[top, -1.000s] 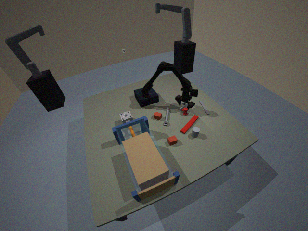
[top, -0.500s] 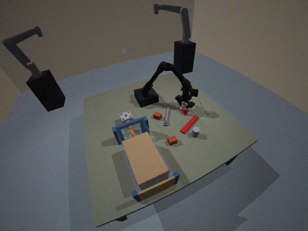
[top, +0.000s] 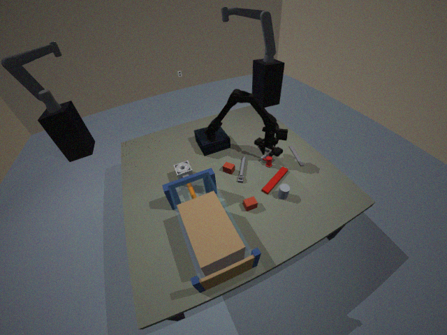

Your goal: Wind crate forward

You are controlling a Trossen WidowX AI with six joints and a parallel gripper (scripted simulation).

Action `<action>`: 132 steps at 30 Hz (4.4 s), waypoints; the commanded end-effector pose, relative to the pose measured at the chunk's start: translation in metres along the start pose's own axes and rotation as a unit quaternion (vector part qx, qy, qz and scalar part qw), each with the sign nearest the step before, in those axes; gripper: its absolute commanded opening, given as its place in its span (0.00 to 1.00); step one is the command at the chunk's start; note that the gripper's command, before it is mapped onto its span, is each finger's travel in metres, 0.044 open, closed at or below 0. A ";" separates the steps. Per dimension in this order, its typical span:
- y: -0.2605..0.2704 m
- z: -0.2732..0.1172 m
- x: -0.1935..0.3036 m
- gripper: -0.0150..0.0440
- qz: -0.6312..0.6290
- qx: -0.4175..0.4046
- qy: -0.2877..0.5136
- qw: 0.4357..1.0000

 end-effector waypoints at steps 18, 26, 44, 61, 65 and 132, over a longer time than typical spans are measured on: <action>0.000 -0.001 0.000 0.44 0.000 0.001 -0.001 1.000; 0.000 -0.001 0.000 0.34 0.000 0.001 -0.001 1.000; -0.007 -0.115 -0.004 0.25 0.000 -0.001 -0.002 1.000; -0.001 -0.157 0.001 0.25 0.000 -0.002 -0.002 1.000; -0.001 -0.157 0.001 0.25 0.000 -0.002 -0.002 1.000; -0.002 -0.160 0.349 0.25 0.647 0.006 0.028 0.762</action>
Point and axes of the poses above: the point midway between the two fingers, 35 mm back from their tips, its own z axis out along the fingers, its own y axis across the jaws, x = y × z, the point moved 7 cm from there along -z, back along the fingers, and after that the axes turned 12 degrees about z, right-handed, at the moved point
